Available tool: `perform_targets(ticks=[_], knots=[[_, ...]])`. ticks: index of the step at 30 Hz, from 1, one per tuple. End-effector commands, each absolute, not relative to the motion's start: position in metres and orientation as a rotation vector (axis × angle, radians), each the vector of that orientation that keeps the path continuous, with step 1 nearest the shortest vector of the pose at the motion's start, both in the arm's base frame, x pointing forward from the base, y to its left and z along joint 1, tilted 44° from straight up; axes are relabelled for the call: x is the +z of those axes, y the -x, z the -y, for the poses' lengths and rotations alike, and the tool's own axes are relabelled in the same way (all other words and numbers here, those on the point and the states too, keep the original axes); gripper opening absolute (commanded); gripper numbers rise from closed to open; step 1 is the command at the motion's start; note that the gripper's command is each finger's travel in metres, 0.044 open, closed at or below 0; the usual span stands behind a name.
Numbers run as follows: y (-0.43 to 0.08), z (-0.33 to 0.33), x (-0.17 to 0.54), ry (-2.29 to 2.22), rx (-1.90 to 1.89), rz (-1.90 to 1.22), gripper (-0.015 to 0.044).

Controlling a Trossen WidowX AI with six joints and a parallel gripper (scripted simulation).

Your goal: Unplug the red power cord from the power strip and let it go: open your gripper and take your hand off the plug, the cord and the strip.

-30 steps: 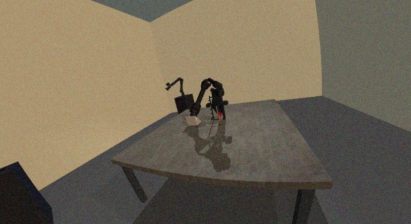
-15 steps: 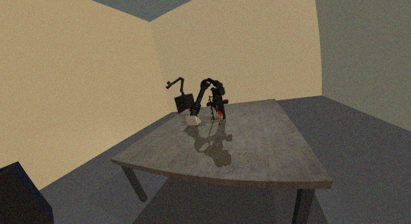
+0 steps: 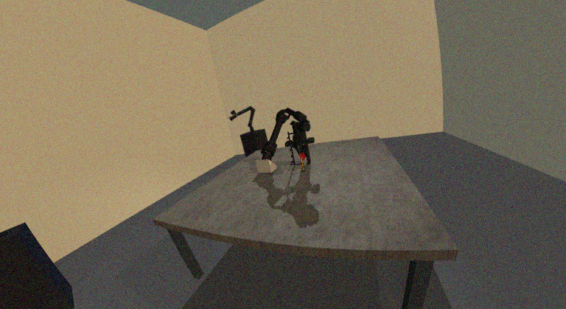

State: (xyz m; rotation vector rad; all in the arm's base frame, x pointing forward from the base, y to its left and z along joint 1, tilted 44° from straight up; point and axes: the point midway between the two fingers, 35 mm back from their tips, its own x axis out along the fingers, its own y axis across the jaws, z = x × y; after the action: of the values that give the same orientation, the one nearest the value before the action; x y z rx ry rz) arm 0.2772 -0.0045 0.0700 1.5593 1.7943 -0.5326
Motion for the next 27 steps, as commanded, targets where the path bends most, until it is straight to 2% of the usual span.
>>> perform_targets(ticks=[1, 6, 10, 18, 27], knots=[[-0.2765, -0.0011, 0.0667, -1.564, -0.531, -1.796, 0.016], [-0.2764, -0.0028, 0.065, -1.564, -0.531, -1.796, 0.016], [-0.2765, -0.0003, 0.0659, -1.558, -0.532, -1.796, 0.0055], [-0.2765, -0.0003, 0.0659, -1.558, -0.532, -1.796, 0.0002], [-0.2801, 0.0069, 0.0595, -1.558, -0.533, -1.794, 0.0]])
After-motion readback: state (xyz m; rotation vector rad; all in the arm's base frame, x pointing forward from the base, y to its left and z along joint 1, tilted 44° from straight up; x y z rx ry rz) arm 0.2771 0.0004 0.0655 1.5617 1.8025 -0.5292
